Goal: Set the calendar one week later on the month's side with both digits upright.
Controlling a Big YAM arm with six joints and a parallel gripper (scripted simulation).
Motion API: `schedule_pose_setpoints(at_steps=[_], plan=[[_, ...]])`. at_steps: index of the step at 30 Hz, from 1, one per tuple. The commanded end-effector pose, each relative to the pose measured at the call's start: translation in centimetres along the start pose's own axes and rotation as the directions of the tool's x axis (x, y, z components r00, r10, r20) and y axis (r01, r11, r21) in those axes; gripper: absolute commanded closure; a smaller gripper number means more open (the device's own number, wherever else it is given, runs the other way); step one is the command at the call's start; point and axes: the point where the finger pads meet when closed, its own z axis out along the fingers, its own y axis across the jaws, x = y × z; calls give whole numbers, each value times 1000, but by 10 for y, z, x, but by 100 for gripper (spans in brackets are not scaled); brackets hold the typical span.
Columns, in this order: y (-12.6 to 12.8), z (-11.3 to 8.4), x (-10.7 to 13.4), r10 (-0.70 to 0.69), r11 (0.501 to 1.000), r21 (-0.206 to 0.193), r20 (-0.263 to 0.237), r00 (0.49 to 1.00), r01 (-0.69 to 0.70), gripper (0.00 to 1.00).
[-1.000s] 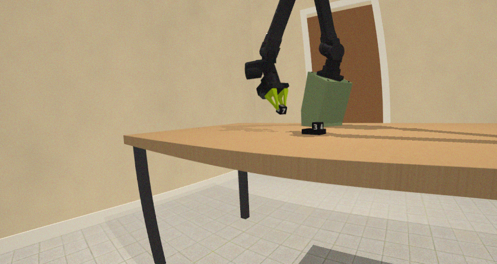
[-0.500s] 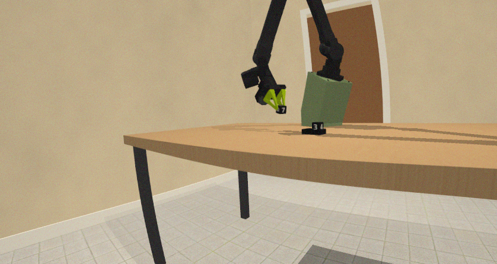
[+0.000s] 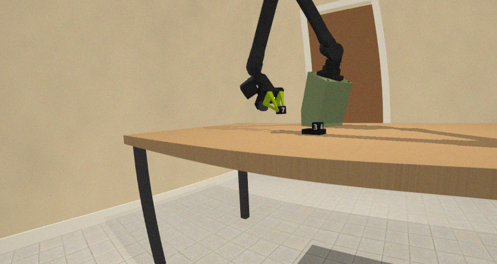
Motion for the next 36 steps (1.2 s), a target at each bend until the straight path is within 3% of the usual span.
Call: schedule_pose_setpoints(at_steps=[1,18,36], plan=[[14,-10,4,-59,998,-19,7,998,59,75],[7,3,-3,-29,1000,3,-1,1000,29,75],[7,18,-18,-36,999,2,0,999,36,75]])
